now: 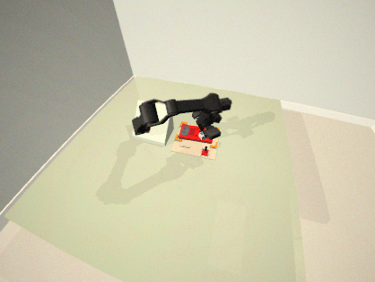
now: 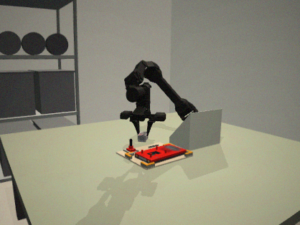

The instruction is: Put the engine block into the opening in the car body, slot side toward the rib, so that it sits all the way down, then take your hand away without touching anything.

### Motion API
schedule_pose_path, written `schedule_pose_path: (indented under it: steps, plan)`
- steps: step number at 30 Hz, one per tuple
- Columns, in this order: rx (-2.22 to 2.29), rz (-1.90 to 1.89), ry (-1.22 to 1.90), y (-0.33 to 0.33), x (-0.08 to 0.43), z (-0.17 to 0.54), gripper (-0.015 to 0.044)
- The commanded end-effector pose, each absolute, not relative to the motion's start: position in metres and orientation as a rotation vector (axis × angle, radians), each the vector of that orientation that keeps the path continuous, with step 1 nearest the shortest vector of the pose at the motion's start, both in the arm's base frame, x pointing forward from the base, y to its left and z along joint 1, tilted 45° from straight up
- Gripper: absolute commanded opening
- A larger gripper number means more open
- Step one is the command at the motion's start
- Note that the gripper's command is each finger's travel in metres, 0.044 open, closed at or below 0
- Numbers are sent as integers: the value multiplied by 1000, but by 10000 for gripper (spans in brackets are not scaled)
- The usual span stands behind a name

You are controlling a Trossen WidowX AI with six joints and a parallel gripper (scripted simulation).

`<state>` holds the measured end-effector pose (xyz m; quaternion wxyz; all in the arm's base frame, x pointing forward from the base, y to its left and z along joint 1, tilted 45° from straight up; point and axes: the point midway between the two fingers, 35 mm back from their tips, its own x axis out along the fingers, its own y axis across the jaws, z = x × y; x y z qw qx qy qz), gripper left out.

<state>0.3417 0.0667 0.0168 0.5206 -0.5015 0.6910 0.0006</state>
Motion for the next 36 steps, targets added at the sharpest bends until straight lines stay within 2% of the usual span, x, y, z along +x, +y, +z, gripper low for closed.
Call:
schedule_pose_path:
  steps: [1,21,27,36]
  plan:
    - [-1120,-82,1639,73,339,6,0]
    - [-693,-517,1485,95,327,-43,0]
    - [-656,-550,1468,95,328,-42,157]
    - [-686,-523,1482,95,328,-43,158]
